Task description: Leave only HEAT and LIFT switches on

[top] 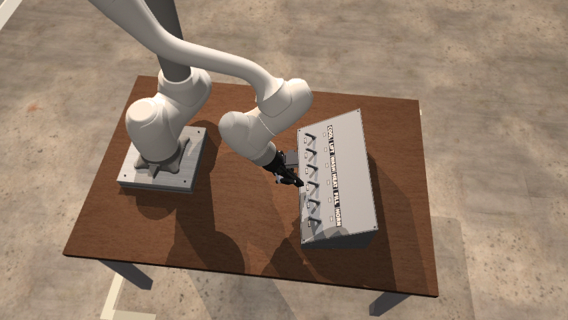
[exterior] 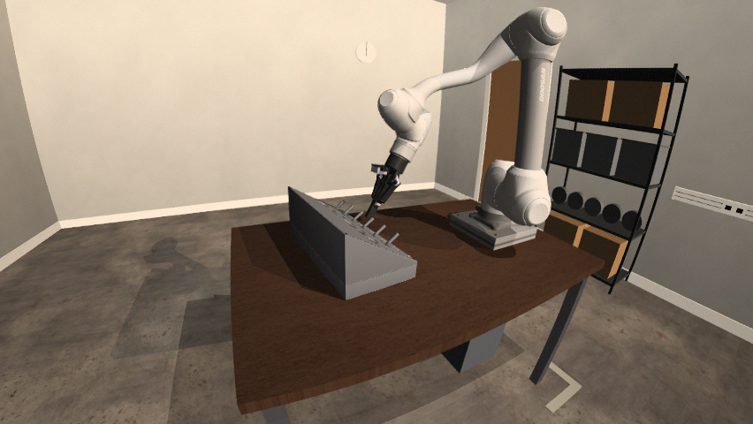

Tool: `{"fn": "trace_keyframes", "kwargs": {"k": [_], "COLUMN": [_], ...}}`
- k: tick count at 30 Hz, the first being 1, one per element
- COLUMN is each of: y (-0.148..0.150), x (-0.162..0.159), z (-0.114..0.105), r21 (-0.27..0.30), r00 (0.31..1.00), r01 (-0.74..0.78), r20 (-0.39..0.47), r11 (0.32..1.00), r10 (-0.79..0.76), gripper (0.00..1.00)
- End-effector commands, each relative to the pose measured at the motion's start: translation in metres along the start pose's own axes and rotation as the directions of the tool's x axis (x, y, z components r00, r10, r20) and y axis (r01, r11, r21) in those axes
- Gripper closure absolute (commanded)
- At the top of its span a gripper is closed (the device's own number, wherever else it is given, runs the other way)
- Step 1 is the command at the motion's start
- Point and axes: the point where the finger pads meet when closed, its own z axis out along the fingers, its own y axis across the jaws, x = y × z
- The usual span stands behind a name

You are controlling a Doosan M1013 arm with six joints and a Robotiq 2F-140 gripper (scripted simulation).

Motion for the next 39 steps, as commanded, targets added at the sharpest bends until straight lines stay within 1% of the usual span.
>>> {"fn": "trace_keyframes", "kwargs": {"k": [1, 25, 39], "y": [-0.003, -0.003, -0.001], "x": [-0.004, -0.002, 0.009], "z": [0.002, 0.002, 0.001], "r21": [-0.001, -0.002, -0.001], "r00": [1.000, 1.000, 1.000], "r01": [0.000, -0.001, 0.003], "r20": [0.002, 0.003, 0.000], "r11": [1.000, 1.000, 1.000], "r10": [0.000, 0.001, -0.003], "gripper": [0.90, 0.90, 0.90]}}
